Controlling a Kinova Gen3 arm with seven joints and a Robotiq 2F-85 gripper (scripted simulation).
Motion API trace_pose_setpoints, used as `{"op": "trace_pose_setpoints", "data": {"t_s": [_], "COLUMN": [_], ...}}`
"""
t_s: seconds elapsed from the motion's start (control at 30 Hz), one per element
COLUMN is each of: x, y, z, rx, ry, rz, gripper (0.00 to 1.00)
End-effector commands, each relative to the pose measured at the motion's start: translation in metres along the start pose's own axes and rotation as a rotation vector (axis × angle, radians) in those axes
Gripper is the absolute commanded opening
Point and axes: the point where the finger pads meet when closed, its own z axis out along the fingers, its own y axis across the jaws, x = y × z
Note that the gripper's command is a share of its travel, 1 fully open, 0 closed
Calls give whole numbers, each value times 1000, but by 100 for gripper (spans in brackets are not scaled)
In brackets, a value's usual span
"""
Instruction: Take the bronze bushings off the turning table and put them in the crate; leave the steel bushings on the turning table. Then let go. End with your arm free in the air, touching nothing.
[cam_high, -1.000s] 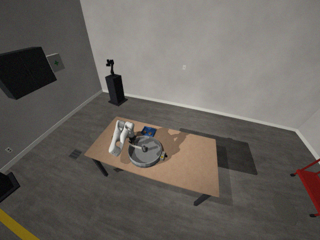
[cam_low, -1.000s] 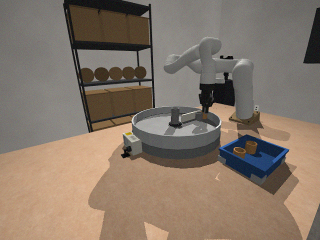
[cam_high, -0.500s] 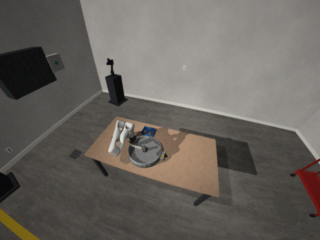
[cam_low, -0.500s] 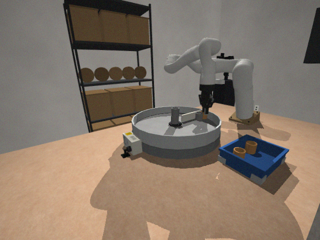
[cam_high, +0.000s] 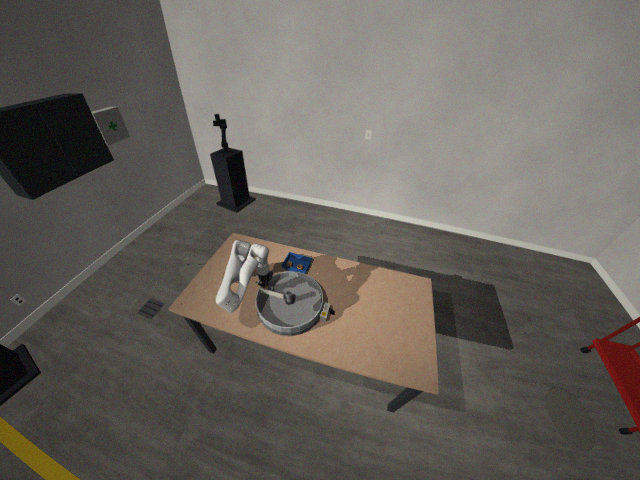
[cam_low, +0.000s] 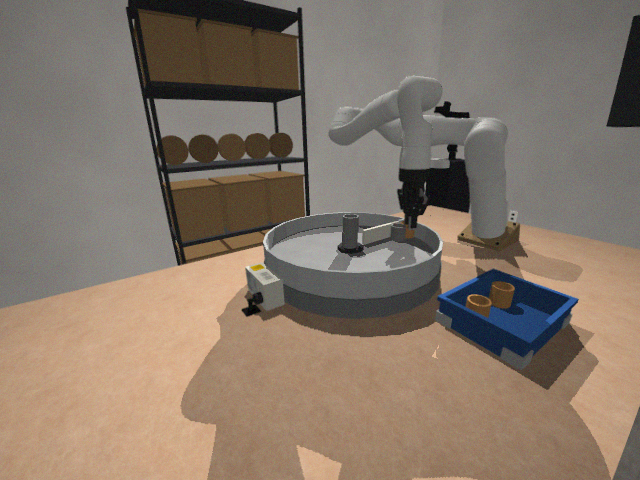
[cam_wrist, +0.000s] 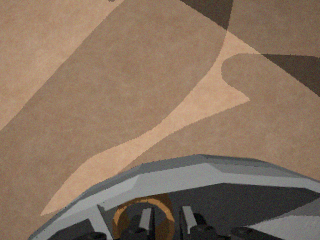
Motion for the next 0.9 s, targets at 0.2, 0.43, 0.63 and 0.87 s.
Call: {"op": "trace_pose_setpoints", "data": {"t_s": [0.2,0.43,0.63,0.87], "x": [0,1,1,0], "y": [-2,-2,-2,0], "z": [0,1,1,0], "rx": [5,6,6,1], "ry": [-4,-4,-4,-1], "rz": [-3,-4,-4,1], "gripper": [18,18,18,0]}}
